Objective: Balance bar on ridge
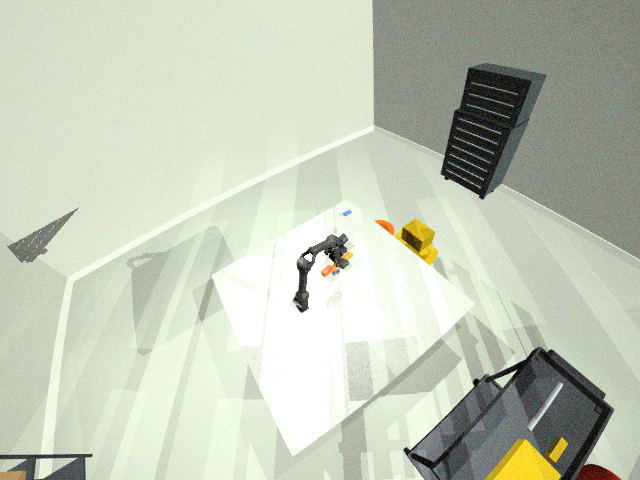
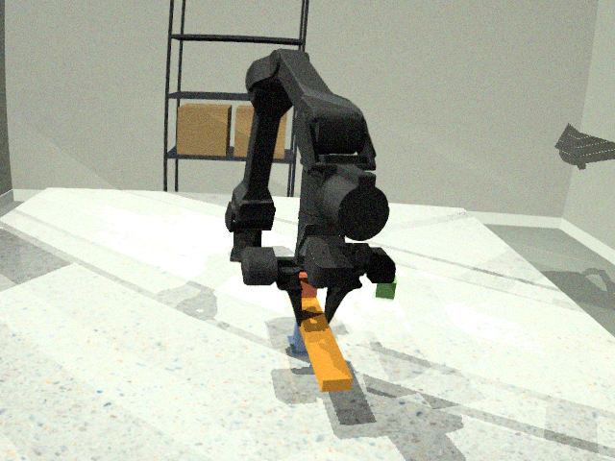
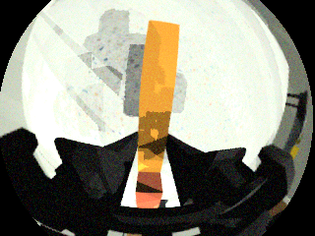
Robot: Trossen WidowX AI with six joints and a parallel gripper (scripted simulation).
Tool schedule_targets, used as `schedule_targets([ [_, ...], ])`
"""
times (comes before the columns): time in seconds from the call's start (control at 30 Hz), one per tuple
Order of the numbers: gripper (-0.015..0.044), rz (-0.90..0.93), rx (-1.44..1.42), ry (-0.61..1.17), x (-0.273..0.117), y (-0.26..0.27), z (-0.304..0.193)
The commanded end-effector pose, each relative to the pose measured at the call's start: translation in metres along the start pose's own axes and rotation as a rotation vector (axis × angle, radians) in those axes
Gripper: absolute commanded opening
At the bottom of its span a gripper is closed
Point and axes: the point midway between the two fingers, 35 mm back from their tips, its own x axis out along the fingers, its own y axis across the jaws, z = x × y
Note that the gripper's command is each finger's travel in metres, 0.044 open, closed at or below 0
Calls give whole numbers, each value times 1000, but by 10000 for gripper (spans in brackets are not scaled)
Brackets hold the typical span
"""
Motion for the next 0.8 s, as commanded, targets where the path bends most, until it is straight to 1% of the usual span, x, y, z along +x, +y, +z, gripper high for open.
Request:
schedule_targets([
  [0.0, 0, 0, 0, 0, 0, 0, 0],
  [0.37, 0, 0, 0, 0, 0, 0, 0],
  [0.57, 157, 0, 0, 0, 0, 0, 0],
  [0.6, 167, 0, 0, 0, 0, 0, 0],
  [0.77, 167, 0, 0, 0, 0, 0, 0],
])
